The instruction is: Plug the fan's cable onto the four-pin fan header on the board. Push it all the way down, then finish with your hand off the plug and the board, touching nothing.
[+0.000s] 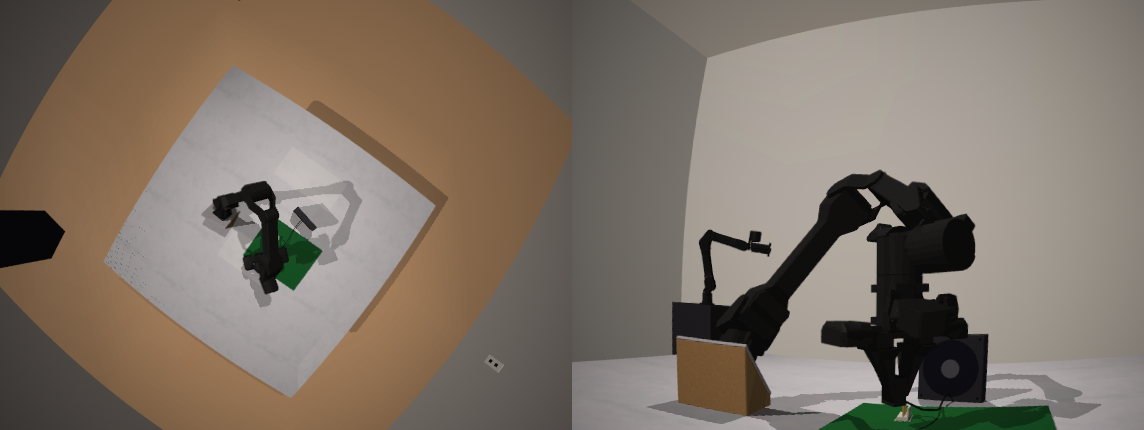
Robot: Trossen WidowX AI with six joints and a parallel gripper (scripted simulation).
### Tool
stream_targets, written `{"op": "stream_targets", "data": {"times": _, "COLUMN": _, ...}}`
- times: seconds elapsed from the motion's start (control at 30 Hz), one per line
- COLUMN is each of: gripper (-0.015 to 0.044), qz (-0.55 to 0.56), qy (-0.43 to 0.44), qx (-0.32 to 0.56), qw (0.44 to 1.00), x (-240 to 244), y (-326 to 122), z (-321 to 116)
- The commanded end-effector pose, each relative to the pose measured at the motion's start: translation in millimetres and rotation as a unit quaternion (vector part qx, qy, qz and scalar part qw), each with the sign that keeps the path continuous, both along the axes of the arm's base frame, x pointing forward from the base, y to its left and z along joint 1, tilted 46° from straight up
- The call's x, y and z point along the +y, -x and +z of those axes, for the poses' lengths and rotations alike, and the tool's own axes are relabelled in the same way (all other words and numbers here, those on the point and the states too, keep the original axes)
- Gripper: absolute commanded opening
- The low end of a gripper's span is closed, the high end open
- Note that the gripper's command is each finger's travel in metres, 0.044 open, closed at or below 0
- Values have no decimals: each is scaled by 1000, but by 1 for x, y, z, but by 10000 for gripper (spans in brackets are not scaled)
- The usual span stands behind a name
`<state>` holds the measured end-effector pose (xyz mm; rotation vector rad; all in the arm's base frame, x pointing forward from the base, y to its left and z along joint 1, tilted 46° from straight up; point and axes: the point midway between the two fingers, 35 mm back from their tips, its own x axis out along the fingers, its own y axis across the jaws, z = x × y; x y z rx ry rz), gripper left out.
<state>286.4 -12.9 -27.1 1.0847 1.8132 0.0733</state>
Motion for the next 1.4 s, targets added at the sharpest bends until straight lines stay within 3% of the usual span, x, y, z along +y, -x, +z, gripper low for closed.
{"op": "stream_targets", "data": {"times": 0.0, "gripper": 0, "qz": 4, "qy": 2, "qx": -2, "qw": 1000, "x": -8, "y": -2, "z": 9}}
{"op": "stream_targets", "data": {"times": 0.4, "gripper": 0, "qz": -113, "qy": 22, "qx": 112, "qw": 987, "x": 16, "y": 0, "z": 32}}
{"op": "stream_targets", "data": {"times": 0.8, "gripper": 0, "qz": -252, "qy": 43, "qx": 251, "qw": 934, "x": 45, "y": 9, "z": 59}}
{"op": "stream_targets", "data": {"times": 1.37, "gripper": 0, "qz": -261, "qy": 45, "qx": 261, "qw": 928, "x": 44, "y": 9, "z": 58}}
